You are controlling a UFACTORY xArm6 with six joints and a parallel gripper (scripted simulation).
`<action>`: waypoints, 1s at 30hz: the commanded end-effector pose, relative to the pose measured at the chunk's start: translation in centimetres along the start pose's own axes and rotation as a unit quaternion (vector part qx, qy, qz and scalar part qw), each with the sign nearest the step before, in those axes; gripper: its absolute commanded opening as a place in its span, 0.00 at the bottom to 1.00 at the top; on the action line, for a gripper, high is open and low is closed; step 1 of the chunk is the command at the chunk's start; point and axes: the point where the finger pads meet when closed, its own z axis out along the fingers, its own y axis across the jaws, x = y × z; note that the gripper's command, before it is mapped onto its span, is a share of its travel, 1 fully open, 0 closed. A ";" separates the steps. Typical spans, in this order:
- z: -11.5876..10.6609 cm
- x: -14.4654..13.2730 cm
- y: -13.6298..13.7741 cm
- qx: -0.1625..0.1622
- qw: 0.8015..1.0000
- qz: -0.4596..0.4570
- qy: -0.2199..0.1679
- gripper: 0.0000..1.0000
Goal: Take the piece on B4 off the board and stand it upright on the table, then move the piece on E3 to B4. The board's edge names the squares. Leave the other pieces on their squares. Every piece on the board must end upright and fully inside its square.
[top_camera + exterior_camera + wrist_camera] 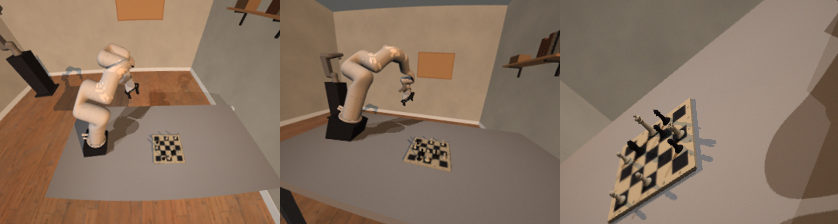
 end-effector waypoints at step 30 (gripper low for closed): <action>9.1 -11.7 -12.1 -0.150 0.936 -0.316 -0.026 1.00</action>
